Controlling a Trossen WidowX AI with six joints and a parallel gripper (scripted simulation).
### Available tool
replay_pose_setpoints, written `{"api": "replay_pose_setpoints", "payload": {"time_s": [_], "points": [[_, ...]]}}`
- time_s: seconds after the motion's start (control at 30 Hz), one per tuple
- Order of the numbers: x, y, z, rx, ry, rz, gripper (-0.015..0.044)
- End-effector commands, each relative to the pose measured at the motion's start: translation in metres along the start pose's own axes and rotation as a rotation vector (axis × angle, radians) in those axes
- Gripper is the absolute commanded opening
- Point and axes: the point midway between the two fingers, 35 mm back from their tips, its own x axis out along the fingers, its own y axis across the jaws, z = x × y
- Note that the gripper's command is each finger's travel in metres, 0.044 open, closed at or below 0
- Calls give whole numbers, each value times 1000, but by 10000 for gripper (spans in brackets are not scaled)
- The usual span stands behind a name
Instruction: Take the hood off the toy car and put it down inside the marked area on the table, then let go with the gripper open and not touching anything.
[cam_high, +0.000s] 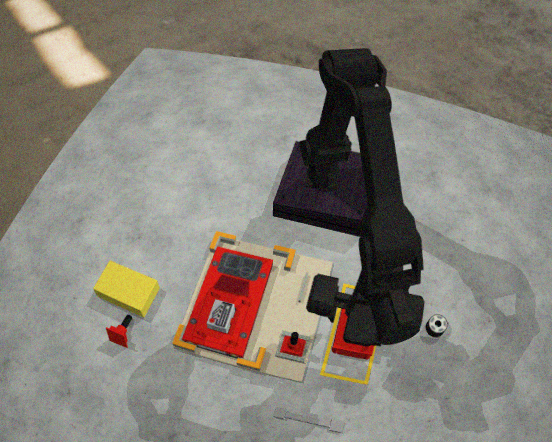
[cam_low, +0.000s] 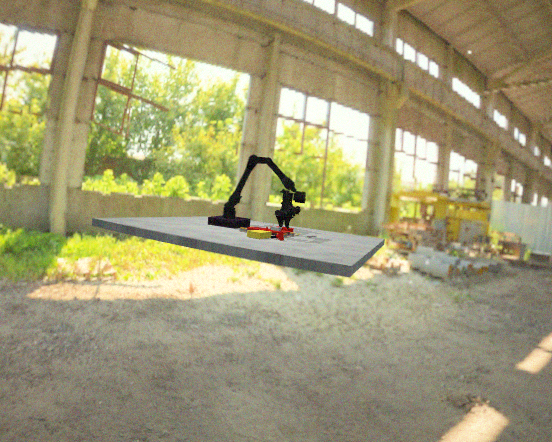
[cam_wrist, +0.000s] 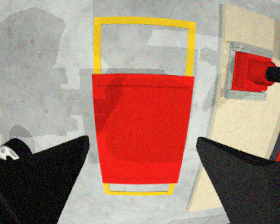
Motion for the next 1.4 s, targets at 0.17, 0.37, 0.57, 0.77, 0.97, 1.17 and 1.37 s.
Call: {"api": "replay_pose_setpoints", "payload": {"time_s": [0.17, 0.37, 0.57, 0.77, 0.97, 1.17, 1.37], "points": [[-60, 1, 2, 3, -19, 6, 440], [-60, 1, 2, 3, -19, 6, 440], [-60, 1, 2, 3, -19, 6, 440], [-60, 1, 2, 3, -19, 6, 440], [-60, 1, 2, 3, -19, 6, 440], [-60, 1, 2, 3, -19, 6, 440], [-60, 1, 2, 3, -19, 6, 440]]}}
